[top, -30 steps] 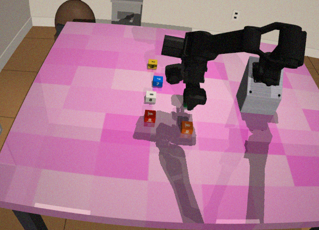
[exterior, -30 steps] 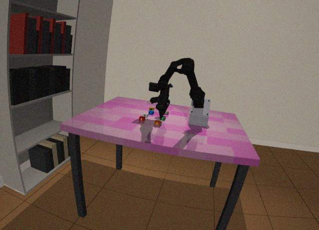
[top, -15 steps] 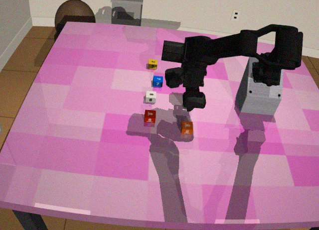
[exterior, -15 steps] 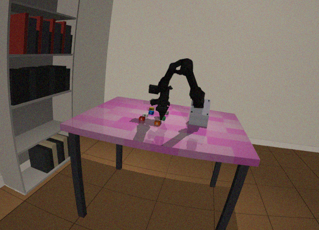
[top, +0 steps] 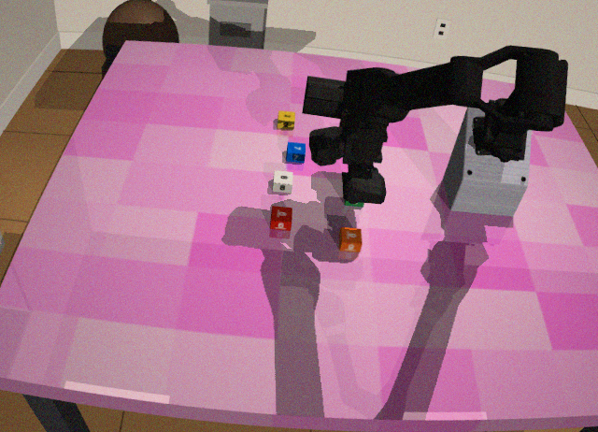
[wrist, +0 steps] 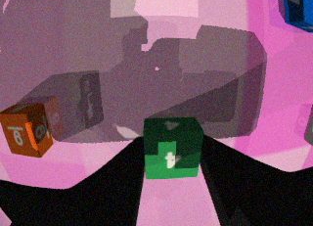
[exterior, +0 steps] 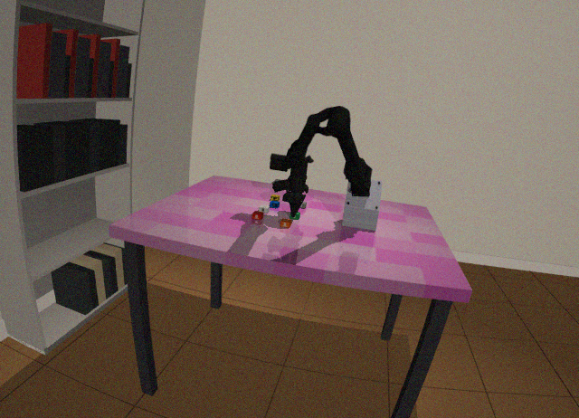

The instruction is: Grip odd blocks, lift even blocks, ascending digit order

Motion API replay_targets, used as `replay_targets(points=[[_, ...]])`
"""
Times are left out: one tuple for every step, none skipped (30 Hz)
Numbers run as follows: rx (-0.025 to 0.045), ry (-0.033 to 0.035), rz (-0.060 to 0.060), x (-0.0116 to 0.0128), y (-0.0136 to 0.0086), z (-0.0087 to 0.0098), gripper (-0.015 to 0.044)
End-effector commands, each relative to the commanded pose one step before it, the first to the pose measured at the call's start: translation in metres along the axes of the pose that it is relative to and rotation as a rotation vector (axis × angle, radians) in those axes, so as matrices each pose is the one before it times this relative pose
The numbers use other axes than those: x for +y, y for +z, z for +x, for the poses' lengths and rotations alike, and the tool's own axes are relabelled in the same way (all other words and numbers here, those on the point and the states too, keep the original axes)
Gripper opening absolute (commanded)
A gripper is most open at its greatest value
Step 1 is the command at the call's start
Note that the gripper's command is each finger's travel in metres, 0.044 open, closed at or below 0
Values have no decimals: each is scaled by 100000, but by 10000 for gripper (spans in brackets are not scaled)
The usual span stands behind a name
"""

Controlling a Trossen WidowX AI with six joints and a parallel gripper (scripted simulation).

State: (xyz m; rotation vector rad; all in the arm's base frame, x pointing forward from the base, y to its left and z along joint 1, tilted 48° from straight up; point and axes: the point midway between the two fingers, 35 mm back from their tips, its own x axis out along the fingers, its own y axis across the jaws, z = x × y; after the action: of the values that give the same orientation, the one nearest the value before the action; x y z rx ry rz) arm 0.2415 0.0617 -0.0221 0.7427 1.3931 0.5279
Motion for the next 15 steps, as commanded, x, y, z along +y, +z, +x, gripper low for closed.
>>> replay_targets(points=[[-195, 519, 526, 63, 35, 8, 120], [0, 0, 0, 0, 0, 0, 120], [0, 0, 0, 0, 0, 0, 120], [0, -2, 0, -1, 1, -17, 120], [-1, -7, -1, -2, 2, -52, 120], [-2, -11, -1, -3, 4, -87, 120], [-2, -13, -1, -3, 4, -107, 120], [-2, -11, -1, -3, 4, -108, 120], [-2, -10, -1, -2, 3, -108, 120], [-1, -9, -1, -2, 2, -108, 120], [-1, -7, -1, -2, 2, -108, 120], [-1, -6, -1, -1, 1, -109, 120], [-1, -5, -1, -1, 1, -109, 120], [-1, -3, -1, 0, 0, -109, 120], [-1, -2, -1, 0, 0, -109, 120]])
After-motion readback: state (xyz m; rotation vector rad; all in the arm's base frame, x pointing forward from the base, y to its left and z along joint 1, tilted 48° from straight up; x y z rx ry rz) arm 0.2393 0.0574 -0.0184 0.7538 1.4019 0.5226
